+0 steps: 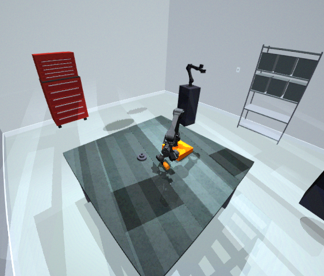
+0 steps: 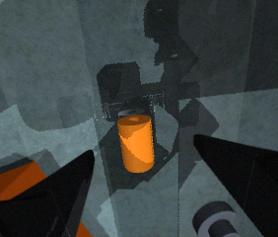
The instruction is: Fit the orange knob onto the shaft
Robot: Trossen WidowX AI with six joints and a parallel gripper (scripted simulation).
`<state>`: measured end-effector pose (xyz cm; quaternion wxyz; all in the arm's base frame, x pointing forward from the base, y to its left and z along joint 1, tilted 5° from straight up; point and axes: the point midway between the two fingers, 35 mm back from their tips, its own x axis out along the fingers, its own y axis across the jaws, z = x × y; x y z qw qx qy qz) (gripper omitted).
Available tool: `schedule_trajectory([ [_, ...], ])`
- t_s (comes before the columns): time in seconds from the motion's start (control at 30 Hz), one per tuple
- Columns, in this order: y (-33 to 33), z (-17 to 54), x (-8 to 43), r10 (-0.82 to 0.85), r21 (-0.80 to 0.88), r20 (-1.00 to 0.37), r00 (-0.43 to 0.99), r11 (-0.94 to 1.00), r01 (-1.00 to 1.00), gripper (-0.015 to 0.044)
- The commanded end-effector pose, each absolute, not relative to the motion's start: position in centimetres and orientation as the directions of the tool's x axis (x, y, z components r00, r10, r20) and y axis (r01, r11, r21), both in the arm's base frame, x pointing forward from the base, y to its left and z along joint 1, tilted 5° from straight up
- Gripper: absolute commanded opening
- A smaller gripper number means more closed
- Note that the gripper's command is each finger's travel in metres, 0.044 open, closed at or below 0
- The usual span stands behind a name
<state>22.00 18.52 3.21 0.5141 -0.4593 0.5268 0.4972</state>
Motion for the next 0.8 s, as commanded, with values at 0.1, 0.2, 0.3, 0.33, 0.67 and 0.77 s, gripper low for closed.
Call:
schedule_trajectory([
  [0.1, 18.3, 2.0, 21.6, 0.02, 0.067, -0.998, -0.066, 0.08, -0.995, 0.044],
  [0.2, 18.3, 1.5, 21.6, 0.02, 0.067, -0.998, -0.066, 0.08, -0.995, 0.044],
  [0.3, 18.4, 1.0, 21.6, 0.02, 0.067, -0.998, -0.066, 0.08, -0.995, 0.044],
  [0.33, 18.4, 0.8, 21.6, 0.02, 0.067, -0.998, -0.066, 0.08, -0.995, 0.044],
  [0.67, 18.4, -0.8, 21.4, 0.02, 0.067, -0.998, -0.066, 0.08, -0.995, 0.044],
  [0.77, 18.4, -1.3, 21.4, 0.019, 0.067, -0.998, -0.066, 0.08, -0.995, 0.044],
])
